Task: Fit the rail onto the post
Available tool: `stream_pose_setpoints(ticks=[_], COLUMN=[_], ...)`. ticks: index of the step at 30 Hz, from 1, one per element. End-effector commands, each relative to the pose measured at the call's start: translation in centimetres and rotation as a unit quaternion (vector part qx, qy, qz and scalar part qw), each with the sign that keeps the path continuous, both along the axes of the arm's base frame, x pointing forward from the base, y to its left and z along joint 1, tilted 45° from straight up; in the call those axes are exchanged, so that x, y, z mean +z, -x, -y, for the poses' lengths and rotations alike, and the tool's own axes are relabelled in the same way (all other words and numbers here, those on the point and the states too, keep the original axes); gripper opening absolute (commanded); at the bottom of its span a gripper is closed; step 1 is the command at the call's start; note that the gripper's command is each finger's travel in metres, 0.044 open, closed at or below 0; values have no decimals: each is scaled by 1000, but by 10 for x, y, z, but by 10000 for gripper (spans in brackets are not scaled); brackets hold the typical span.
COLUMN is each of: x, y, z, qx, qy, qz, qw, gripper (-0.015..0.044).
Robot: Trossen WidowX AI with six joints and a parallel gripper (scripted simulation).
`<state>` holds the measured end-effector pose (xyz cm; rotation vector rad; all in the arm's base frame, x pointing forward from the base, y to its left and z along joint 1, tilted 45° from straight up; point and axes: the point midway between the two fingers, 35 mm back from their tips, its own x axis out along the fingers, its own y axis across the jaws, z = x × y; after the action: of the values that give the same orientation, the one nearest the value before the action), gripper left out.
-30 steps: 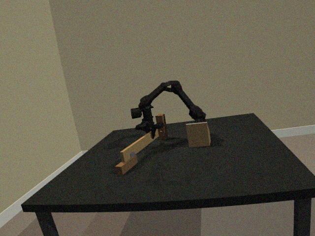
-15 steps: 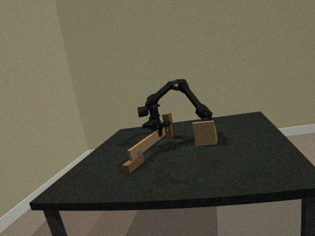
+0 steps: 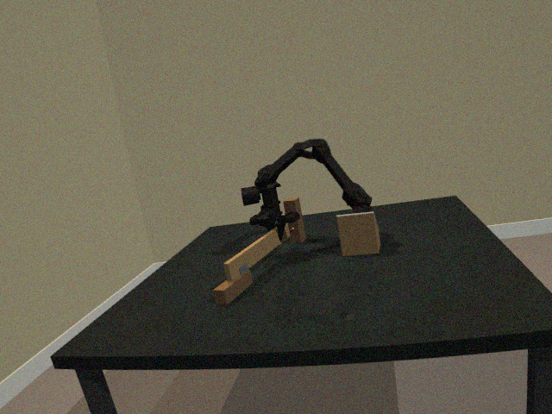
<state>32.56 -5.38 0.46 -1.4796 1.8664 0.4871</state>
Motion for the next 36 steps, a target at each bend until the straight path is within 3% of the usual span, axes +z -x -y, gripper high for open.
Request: stream_pose_setpoints(ticks=[1, 36], x=[3, 11], y=[0, 3], z=[1, 7], qx=[3, 3], qy=[1, 1], qz=[1, 1], qw=[1000, 1000], gripper=[0, 0])
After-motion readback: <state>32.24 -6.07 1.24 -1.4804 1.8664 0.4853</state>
